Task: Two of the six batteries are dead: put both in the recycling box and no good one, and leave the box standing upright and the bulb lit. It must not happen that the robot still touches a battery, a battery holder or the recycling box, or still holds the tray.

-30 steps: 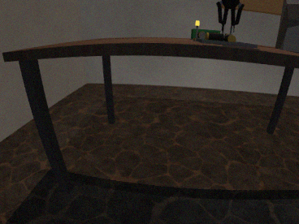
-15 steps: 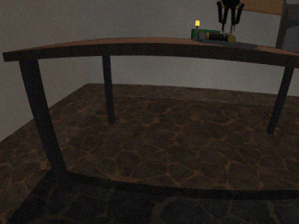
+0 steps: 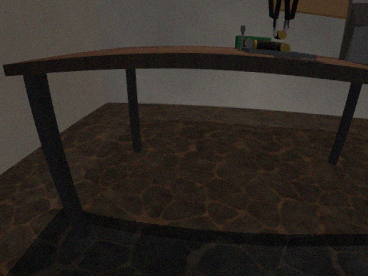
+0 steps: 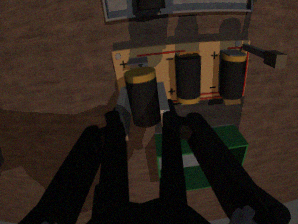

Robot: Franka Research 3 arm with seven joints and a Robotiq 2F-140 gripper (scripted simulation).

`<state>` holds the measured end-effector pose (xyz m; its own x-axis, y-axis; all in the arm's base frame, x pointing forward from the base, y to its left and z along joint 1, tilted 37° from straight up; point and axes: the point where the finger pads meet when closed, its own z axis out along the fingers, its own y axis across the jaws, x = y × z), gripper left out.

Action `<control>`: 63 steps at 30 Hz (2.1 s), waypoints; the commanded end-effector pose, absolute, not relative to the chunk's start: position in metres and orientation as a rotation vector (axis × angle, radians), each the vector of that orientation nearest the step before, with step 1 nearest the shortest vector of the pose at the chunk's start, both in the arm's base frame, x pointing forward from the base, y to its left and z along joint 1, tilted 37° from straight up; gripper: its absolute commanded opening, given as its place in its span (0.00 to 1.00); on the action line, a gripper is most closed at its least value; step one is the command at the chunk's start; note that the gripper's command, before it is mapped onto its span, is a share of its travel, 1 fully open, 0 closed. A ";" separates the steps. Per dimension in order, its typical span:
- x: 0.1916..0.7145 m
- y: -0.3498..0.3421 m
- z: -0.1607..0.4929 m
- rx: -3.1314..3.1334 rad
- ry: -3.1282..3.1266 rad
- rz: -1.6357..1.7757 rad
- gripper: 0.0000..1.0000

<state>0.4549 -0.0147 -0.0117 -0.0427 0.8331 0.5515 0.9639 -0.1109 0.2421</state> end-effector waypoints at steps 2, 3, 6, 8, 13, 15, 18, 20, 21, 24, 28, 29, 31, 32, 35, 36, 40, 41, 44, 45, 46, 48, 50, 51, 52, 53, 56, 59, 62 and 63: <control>0.452 -0.015 -0.010 -2.018 -1.904 -0.871 0.16; 0.451 -0.017 -0.007 -2.018 -1.904 -0.871 0.16; 0.443 -0.035 0.019 -2.018 -1.904 -0.871 0.16; 0.437 -0.046 0.035 -2.018 -1.904 -0.871 0.16; 0.436 -0.049 0.039 -2.018 -1.904 -0.871 0.16; 0.436 -0.049 0.039 -2.018 -1.904 -0.871 0.16; 0.436 -0.049 0.039 -2.026 -1.892 -0.869 0.16; 0.436 -0.049 0.039 -2.036 -1.876 -0.866 0.16; 0.436 -0.049 0.039 -2.042 -1.867 -0.864 0.16; 0.436 -0.049 0.039 -2.053 -1.850 -0.860 0.16; 0.436 -0.049 0.039 -2.055 -1.848 -0.860 0.16; 0.436 -0.049 0.039 -2.055 -1.848 -0.860 0.16; 0.436 -0.049 0.039 -2.055 -1.848 -0.860 0.16; 0.436 -0.049 0.039 -2.055 -1.848 -0.860 0.16; 0.436 -0.049 0.040 -2.055 -1.848 -0.860 0.16; 0.436 -0.047 0.040 -2.055 -1.848 -0.860 0.16; 0.436 -0.033 0.050 -2.055 -1.848 -0.860 0.16; 0.436 -0.027 0.054 -2.055 -1.848 -0.860 0.16; 0.436 -0.011 0.065 -2.055 -1.848 -0.860 0.16; 0.436 -0.011 0.065 -2.055 -1.848 -0.860 0.16; 0.436 -0.002 0.072 -2.055 -1.848 -0.860 0.16; 0.436 0.019 0.086 -2.055 -1.848 -0.860 0.16; 0.435 0.042 0.102 -2.055 -1.848 -0.860 0.16; 0.435 0.055 0.110 -2.055 -1.848 -0.860 0.16; 0.435 0.067 0.119 -2.055 -1.848 -0.860 0.16; 0.435 0.079 0.127 -2.055 -1.848 -0.860 0.16; 0.435 0.112 0.150 -2.055 -1.848 -0.860 0.16; 0.435 0.132 0.163 -2.055 -1.848 -0.860 0.16; 0.435 0.135 0.165 -2.055 -1.848 -0.860 0.16; 0.434 0.137 0.167 -2.055 -1.848 -0.860 0.16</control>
